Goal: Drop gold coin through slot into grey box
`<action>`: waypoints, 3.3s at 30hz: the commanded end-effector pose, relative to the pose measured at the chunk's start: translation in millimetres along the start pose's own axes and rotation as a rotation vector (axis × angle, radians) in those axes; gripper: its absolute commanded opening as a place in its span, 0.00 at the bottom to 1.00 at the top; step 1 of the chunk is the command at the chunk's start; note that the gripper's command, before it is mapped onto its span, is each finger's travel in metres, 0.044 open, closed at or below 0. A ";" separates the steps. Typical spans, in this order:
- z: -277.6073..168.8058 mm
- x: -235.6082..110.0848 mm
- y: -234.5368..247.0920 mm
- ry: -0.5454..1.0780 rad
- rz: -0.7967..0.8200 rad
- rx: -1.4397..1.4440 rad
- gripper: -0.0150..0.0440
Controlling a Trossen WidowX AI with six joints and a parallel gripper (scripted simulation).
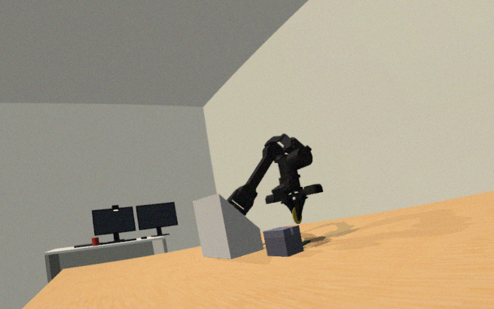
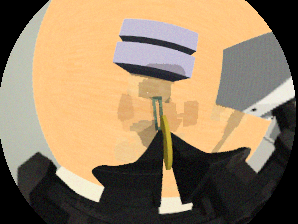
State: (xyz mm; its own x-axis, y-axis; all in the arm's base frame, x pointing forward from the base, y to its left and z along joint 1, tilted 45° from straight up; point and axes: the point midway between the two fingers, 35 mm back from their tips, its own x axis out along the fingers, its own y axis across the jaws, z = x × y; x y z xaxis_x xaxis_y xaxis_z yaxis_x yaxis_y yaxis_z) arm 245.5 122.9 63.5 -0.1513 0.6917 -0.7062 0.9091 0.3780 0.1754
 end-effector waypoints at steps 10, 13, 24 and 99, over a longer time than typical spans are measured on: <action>-3.0 -24.7 -1.6 -0.001 0.006 -0.015 0.25; -3.5 -24.7 -1.5 -0.001 0.006 -0.096 0.25; -6.3 -24.9 -0.8 -0.002 0.006 -0.479 0.25; 105.4 -25.9 -3.9 -0.009 0.001 -1.263 0.25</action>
State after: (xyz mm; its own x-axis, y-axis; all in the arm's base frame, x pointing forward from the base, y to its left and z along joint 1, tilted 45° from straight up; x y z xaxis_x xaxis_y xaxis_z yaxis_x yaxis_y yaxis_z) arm 285.4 42.0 13.2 -0.1422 0.6907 -0.7091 -0.0916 0.7041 0.7042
